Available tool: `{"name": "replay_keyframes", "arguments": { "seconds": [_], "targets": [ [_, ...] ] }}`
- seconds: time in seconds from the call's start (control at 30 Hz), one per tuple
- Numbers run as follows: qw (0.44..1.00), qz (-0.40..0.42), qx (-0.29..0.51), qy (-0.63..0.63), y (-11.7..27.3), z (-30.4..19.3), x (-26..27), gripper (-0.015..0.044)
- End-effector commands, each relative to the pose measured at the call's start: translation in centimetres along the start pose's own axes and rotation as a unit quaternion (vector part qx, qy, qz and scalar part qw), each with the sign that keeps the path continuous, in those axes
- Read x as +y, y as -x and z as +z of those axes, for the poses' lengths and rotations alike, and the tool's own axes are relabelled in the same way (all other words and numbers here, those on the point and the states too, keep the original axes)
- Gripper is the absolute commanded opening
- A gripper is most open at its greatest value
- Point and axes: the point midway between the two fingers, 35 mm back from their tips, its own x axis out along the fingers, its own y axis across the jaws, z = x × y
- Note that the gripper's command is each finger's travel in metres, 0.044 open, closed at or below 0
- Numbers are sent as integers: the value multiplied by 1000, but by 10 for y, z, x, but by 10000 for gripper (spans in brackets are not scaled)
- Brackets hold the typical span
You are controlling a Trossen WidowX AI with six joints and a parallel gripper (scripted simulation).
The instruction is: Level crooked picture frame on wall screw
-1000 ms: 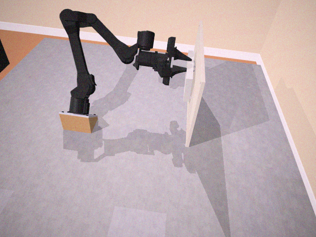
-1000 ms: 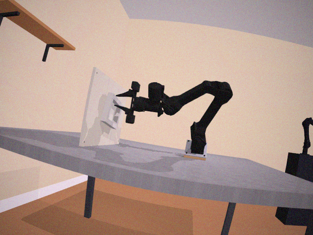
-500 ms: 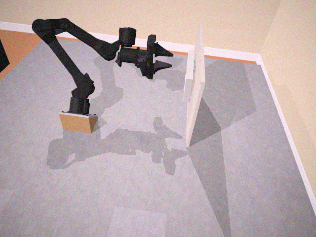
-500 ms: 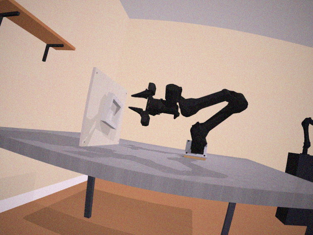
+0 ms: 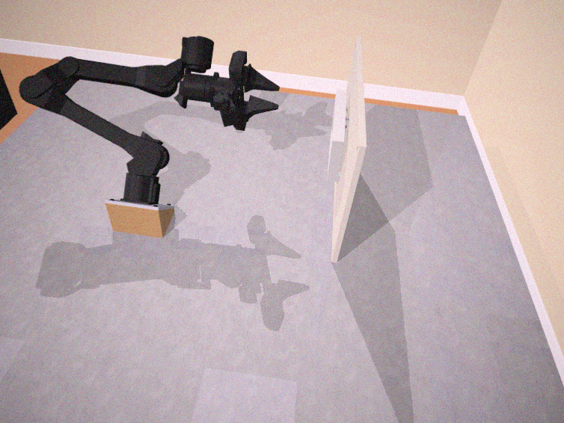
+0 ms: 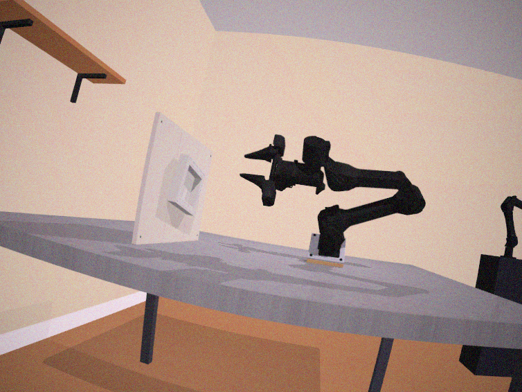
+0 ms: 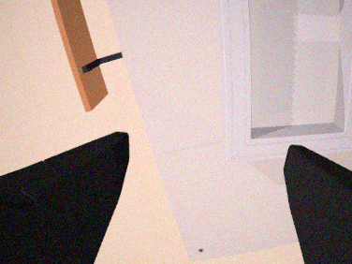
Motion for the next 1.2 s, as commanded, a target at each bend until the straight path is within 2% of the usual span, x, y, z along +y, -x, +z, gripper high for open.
{"name": "replay_keyframes", "arguments": {
  "seconds": [0.0,0.1,1.17],
  "targets": [
    [1000,1,1,-8,35,0,11,260],
    [1000,1,0,-10,48,3,12,260],
    [1000,1,0,-10,48,3,12,260]
  ]
}}
